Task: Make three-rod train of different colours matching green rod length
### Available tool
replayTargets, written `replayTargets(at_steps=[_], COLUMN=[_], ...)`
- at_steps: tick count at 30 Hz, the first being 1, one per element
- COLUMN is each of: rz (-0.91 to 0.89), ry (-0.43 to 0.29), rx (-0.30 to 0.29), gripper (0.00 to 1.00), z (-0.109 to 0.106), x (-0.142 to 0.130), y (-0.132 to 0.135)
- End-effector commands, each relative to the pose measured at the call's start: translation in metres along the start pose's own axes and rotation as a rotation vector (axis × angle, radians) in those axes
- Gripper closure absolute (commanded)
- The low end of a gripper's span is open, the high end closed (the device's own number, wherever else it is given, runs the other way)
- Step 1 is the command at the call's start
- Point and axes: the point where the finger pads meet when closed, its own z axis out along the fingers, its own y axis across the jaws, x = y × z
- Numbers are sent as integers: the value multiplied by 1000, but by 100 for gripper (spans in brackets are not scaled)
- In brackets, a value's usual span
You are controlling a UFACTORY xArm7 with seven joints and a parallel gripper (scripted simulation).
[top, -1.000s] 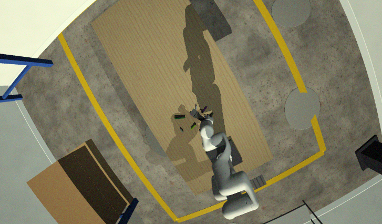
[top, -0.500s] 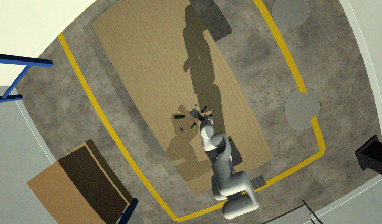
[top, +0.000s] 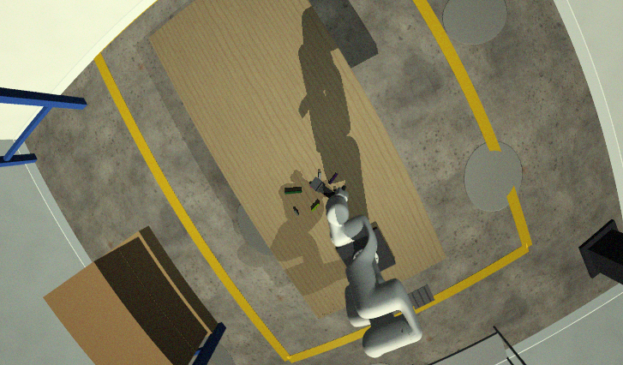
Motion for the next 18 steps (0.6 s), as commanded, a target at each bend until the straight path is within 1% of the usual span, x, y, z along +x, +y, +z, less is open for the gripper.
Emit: replayTargets(at_steps=[1, 18], rz=[0, 0], ry=[3, 3], rx=[-2, -2], gripper=[76, 76], z=[-1, 5], x=[1, 1], y=[1, 1])
